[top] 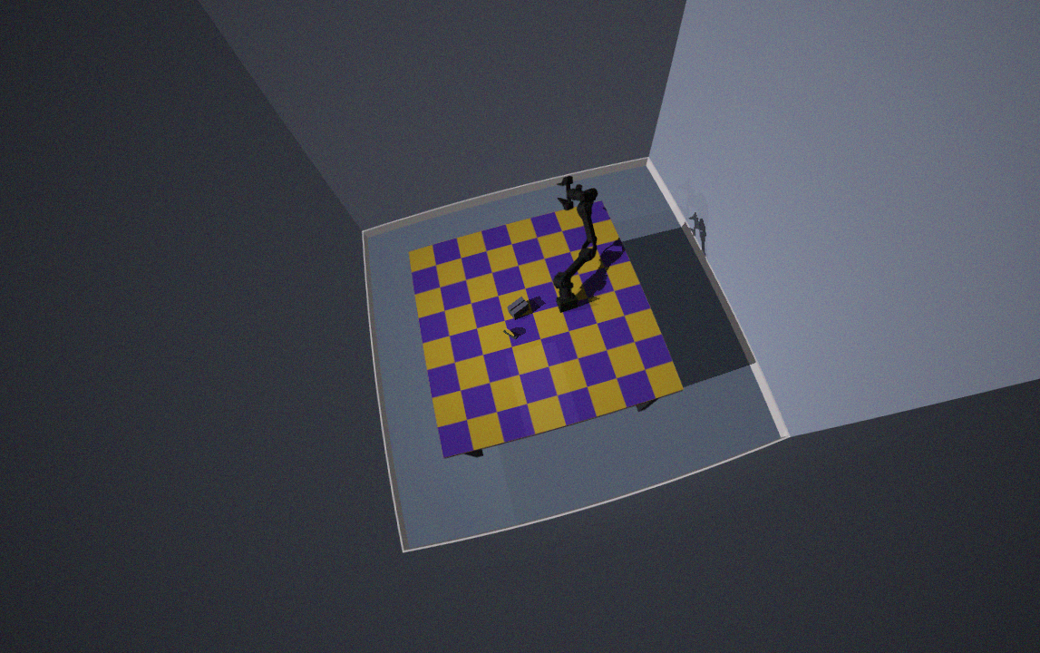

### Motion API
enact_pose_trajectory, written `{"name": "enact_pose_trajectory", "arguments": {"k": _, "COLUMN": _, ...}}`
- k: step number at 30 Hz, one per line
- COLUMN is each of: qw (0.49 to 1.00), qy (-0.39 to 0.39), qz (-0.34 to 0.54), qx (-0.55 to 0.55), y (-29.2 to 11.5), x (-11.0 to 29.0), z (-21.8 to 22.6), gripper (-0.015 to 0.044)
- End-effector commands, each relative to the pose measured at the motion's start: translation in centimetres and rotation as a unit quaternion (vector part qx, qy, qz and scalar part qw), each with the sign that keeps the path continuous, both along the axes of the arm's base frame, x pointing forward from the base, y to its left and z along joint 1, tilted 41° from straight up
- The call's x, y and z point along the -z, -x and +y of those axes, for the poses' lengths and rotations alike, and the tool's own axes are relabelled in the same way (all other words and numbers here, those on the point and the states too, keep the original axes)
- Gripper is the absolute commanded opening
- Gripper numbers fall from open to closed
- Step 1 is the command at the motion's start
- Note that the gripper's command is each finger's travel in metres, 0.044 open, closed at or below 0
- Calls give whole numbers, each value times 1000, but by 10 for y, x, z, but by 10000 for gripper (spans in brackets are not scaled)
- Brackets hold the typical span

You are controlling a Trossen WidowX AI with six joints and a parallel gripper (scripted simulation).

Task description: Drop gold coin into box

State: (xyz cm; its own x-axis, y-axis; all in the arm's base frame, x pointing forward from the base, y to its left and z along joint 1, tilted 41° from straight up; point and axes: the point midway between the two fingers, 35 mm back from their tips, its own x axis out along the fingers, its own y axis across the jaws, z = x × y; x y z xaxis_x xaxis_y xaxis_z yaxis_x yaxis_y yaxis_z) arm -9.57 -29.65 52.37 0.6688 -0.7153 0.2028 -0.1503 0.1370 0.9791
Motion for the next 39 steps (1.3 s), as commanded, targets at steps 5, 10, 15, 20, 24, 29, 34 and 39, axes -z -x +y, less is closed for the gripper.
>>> {"name": "enact_pose_trajectory", "arguments": {"k": 5, "qw": 998, "qy": 62, "qz": 10, "qx": 5, "y": -20, "x": -32, "z": 23, "gripper": 269}}
{"name": "enact_pose_trajectory", "arguments": {"k": 10, "qw": 992, "qy": 122, "qz": 40, "qx": -13, "y": -71, "x": -67, "z": 76, "gripper": 161}}
{"name": "enact_pose_trajectory", "arguments": {"k": 15, "qw": 980, "qy": 186, "qz": 62, "qx": -26, "y": -125, "x": -92, "z": 138, "gripper": 161}}
{"name": "enact_pose_trajectory", "arguments": {"k": 20, "qw": 964, "qy": 236, "qz": 104, "qx": -63, "y": -186, "x": -98, "z": 196, "gripper": 161}}
{"name": "enact_pose_trajectory", "arguments": {"k": 24, "qw": 942, "qy": 285, "qz": 151, "qx": -88, "y": -240, "x": -89, "z": 246, "gripper": 161}}
{"name": "enact_pose_trajectory", "arguments": {"k": 29, "qw": 914, "qy": 327, "qz": 207, "qx": -124, "y": -299, "x": -66, "z": 297, "gripper": 161}}
{"name": "enact_pose_trajectory", "arguments": {"k": 34, "qw": 878, "qy": 361, "qz": 263, "qx": -172, "y": -357, "x": -29, "z": 348, "gripper": 161}}
{"name": "enact_pose_trajectory", "arguments": {"k": 39, "qw": 840, "qy": 375, "qz": 325, "qx": -220, "y": -406, "x": 20, "z": 393, "gripper": 161}}
